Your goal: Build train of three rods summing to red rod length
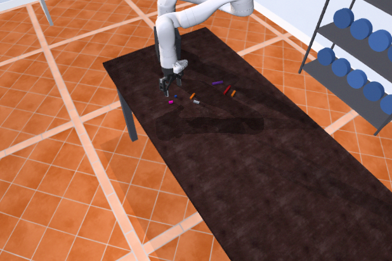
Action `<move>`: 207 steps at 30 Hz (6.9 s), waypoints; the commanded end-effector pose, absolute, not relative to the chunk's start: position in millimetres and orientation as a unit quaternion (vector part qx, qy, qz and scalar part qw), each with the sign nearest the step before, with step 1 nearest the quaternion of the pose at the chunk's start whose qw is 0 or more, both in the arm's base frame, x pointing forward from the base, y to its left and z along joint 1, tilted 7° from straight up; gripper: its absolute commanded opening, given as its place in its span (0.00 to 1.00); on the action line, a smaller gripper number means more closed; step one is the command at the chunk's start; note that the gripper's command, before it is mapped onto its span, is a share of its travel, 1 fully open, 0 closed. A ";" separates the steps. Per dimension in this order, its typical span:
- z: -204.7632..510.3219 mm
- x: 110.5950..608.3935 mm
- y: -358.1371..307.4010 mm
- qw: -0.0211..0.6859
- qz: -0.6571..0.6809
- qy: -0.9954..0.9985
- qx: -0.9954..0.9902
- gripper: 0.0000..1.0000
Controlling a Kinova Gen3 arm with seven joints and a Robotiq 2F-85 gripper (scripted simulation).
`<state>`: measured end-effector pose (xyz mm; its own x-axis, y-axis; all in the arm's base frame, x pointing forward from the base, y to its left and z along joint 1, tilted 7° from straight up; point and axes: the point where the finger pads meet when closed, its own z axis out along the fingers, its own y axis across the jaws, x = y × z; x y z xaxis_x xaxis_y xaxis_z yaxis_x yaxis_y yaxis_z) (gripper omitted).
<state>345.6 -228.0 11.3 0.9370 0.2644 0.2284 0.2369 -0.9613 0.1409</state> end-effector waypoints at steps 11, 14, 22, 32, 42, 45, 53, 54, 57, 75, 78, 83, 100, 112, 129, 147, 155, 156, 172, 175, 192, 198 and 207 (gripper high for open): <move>15.6 335.7 -218.8 0.056 0.115 0.152 0.980 1.00; 15.6 335.7 -218.8 0.056 0.115 0.152 0.980 1.00; 16.3 322.6 -210.2 0.053 0.099 0.182 0.977 1.00; 18.0 321.2 -209.2 0.056 0.100 0.183 0.976 1.00; 19.6 312.4 -203.5 0.056 0.091 0.201 0.974 1.00; 20.3 308.7 -200.2 0.056 0.087 0.214 0.971 1.00; 21.0 304.6 -197.9 0.055 0.084 0.218 0.971 1.00; 21.0 304.5 -198.0 0.055 0.084 0.217 0.971 1.00; 21.7 301.2 -194.9 0.055 0.080 0.233 0.968 1.00; 23.3 291.0 -186.9 0.053 0.070 0.254 0.963 1.00; 23.3 285.7 -182.8 0.048 0.064 0.260 0.962 1.00; 23.7 288.1 -184.3 0.051 0.067 0.257 0.963 1.00; 24.9 279.7 -176.8 0.048 0.059 0.277 0.958 1.00; 25.8 273.2 -170.8 0.045 0.053 0.290 0.954 1.00; 26.6 269.0 -166.6 0.044 0.050 0.300 0.952 1.00; 27.5 264.6 -162.0 0.042 0.047 0.311 0.948 1.00; 27.7 263.8 -161.0 0.042 0.046 0.314 0.947 1.00; 27.7 263.3 -160.5 0.042 0.045 0.315 0.947 1.00; 28.0 262.6 -159.7 0.042 0.045 0.317 0.946 1.00; 28.0 262.6 -159.7 0.042 0.045 0.317 0.946 1.00; 28.0 262.6 -159.7 0.042 0.045 0.317 0.946 1.00; 28.0 262.6 -159.7 0.042 0.045 0.317 0.946 1.00; 28.0 262.6 -159.7 0.042 0.045 0.317 0.946 1.00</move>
